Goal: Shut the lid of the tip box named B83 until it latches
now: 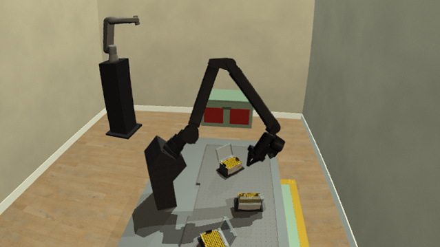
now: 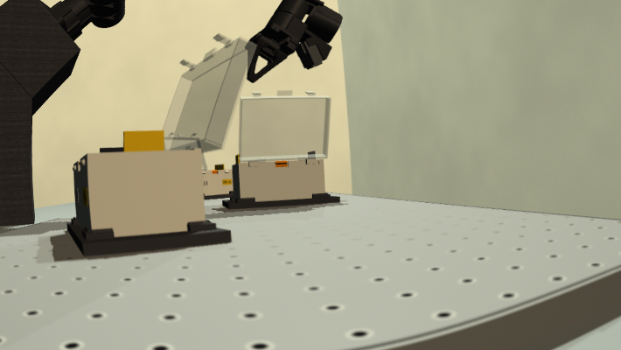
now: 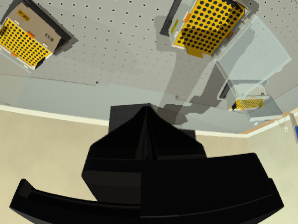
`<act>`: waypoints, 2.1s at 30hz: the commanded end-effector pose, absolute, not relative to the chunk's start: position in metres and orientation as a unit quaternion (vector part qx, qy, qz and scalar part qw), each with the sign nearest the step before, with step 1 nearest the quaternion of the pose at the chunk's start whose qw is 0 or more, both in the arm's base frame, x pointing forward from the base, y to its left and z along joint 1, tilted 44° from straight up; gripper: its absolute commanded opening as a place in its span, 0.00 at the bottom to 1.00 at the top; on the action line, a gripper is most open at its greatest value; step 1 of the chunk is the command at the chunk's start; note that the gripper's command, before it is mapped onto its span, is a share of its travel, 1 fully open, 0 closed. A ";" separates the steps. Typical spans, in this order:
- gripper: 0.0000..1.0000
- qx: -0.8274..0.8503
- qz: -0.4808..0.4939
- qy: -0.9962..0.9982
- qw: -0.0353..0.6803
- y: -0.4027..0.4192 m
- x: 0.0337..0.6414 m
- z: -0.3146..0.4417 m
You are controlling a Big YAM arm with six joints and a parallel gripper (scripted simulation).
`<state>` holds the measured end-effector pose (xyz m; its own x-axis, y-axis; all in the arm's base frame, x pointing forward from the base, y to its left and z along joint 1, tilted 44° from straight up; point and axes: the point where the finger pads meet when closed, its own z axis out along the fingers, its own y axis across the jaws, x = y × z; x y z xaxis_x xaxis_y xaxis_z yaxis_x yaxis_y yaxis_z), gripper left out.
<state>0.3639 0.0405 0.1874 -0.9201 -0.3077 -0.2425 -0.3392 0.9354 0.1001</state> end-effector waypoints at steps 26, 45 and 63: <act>0.00 -0.061 0.144 0.983 0.094 -0.057 0.398 0.181; 0.00 -0.041 0.145 0.956 0.251 -0.110 0.399 0.166; 0.00 -0.038 0.150 0.922 0.354 -0.172 0.421 0.146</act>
